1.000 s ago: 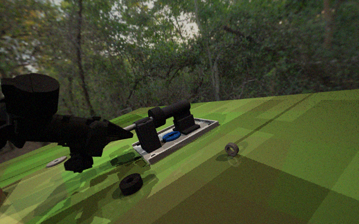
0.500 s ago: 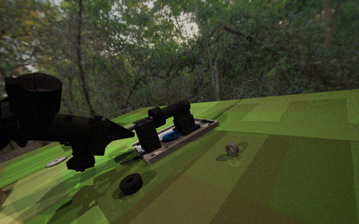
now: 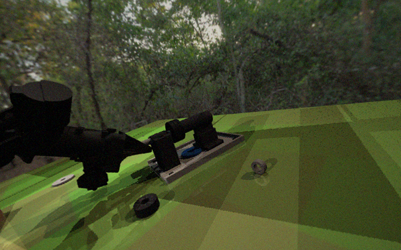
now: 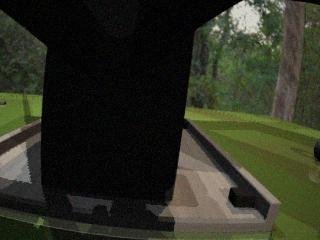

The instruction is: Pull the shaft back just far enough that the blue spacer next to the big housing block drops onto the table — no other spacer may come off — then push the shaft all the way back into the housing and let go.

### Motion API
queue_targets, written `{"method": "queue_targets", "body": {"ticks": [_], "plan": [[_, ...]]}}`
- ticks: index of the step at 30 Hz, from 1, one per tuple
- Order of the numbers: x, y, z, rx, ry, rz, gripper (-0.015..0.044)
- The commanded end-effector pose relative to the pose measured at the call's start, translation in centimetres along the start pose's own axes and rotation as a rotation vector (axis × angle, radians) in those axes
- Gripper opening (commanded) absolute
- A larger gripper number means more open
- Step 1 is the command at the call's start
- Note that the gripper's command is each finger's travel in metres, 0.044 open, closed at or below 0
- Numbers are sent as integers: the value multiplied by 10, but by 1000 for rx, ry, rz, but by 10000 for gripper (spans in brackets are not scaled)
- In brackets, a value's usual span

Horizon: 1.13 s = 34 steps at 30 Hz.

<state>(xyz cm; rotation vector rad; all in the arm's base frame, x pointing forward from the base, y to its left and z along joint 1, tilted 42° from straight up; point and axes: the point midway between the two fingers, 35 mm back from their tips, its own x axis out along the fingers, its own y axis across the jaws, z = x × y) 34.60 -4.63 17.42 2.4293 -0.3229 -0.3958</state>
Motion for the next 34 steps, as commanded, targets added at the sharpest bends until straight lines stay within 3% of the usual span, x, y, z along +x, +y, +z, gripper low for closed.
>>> {"method": "queue_targets", "body": {"ticks": [1, 23, 34], "plan": [[1, 0, -2, -1, 3, -1, 0], [5, 1, -5, -1, 4, -1, 0], [3, 0, -1, -1, -1, -1, 289]]}}
